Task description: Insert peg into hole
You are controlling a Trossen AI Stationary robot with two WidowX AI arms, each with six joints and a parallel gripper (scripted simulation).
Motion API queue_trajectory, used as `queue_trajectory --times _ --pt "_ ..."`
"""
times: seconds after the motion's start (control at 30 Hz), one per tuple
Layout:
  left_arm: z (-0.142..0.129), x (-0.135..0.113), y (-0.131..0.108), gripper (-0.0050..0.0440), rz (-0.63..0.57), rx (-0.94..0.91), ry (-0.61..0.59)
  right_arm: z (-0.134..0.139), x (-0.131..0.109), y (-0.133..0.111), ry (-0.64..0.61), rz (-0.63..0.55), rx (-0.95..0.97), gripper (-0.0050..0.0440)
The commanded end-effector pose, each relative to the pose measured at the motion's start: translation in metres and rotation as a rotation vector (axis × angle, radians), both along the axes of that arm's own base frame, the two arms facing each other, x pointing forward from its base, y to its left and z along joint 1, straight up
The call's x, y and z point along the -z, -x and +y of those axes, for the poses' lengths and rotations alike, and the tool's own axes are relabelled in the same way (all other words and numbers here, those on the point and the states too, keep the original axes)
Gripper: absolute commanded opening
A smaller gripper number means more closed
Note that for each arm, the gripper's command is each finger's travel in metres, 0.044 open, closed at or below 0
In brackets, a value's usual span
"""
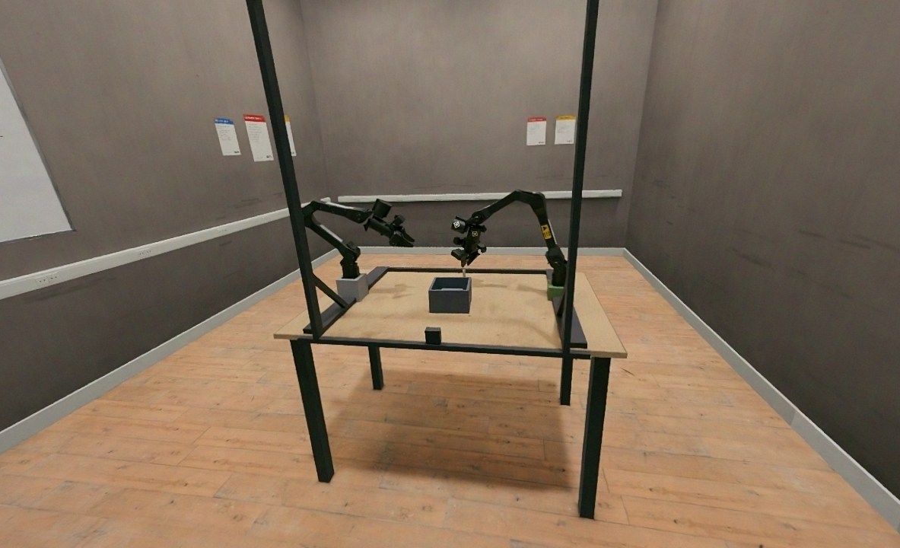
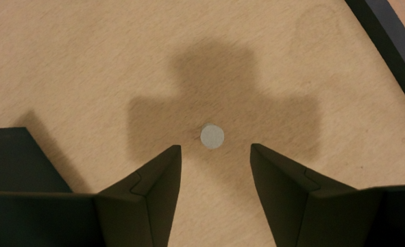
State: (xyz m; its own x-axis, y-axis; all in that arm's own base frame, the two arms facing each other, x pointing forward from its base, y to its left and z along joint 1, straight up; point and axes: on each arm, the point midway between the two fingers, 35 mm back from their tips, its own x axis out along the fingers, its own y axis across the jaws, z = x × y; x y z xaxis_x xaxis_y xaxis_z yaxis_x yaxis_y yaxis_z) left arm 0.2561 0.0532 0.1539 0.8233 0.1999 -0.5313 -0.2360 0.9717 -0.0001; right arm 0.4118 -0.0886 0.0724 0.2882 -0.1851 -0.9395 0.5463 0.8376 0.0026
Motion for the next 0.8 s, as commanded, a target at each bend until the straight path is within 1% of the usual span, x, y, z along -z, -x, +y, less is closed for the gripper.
queue_trajectory --times 0.0,0.27,0.57,0.63,0.67,0.7,0.77 --pt "0.001 -0.006 -0.001 0.0440 -0.017 -0.003 -0.003 -0.003 0.008 -0.002 0.003 0.001 0.002 0.0170" --pt "0.001 -0.006 -0.001 0.0440 -0.017 -0.003 -0.003 -0.008 0.027 -0.011 0.003 -0.007 0.001 0.0170" --pt "0.001 -0.006 -0.001 0.0440 -0.017 -0.003 -0.003 -0.009 0.037 -0.013 0.001 -0.006 0.001 0.0170" --pt "0.001 -0.006 -0.001 0.0440 -0.017 -0.003 -0.003 -0.009 0.037 -0.014 0.001 -0.007 0.000 0.0130" --pt "0.001 -0.006 -0.001 0.0440 -0.017 -0.003 -0.003 -0.009 0.034 -0.015 0.002 -0.013 0.000 0.0130" --pt "0.001 -0.006 -0.001 0.0440 -0.017 -0.003 -0.003 -0.009 0.029 -0.016 0.007 -0.024 0.002 0.0110" --pt "0.001 -0.006 -0.001 0.0440 -0.017 -0.003 -0.003 -0.009 0.029 -0.016 0.007 -0.024 0.002 0.0110"
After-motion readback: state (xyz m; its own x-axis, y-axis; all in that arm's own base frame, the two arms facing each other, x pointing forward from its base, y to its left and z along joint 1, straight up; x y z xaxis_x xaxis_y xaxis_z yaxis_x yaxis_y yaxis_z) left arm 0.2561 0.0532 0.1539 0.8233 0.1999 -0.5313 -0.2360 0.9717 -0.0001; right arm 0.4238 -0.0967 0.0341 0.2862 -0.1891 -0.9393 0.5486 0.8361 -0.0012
